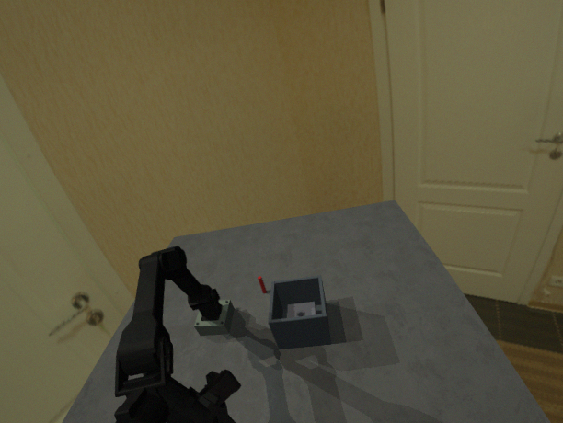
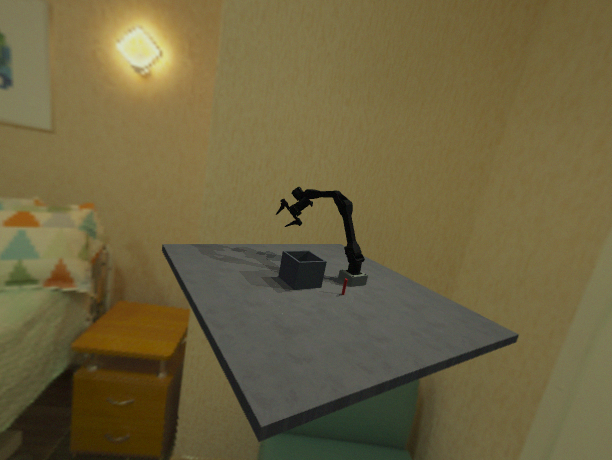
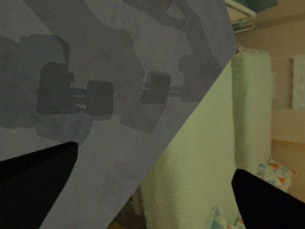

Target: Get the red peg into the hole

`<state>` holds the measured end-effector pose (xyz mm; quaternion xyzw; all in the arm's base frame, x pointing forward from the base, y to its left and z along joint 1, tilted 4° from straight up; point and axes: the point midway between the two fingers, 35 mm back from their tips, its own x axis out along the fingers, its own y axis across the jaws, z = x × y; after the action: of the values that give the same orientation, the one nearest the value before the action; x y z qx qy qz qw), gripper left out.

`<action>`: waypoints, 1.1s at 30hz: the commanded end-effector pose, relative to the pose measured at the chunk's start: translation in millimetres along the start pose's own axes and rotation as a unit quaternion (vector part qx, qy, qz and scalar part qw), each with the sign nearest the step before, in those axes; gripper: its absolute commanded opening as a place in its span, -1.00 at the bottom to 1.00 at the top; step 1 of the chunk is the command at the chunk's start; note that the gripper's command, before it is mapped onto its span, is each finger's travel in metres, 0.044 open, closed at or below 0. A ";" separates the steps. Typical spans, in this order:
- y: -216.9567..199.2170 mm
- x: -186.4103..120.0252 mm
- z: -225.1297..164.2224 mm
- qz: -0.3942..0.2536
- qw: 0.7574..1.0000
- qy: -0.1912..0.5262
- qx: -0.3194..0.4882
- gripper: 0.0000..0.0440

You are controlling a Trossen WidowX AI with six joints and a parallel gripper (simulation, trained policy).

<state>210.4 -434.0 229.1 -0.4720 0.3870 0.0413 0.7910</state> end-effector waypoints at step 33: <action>-7.8 -35.3 300.0 0.012 0.937 -0.087 0.338 1.00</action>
<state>359.2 -212.6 332.9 -0.2025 0.3151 -0.0403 0.9263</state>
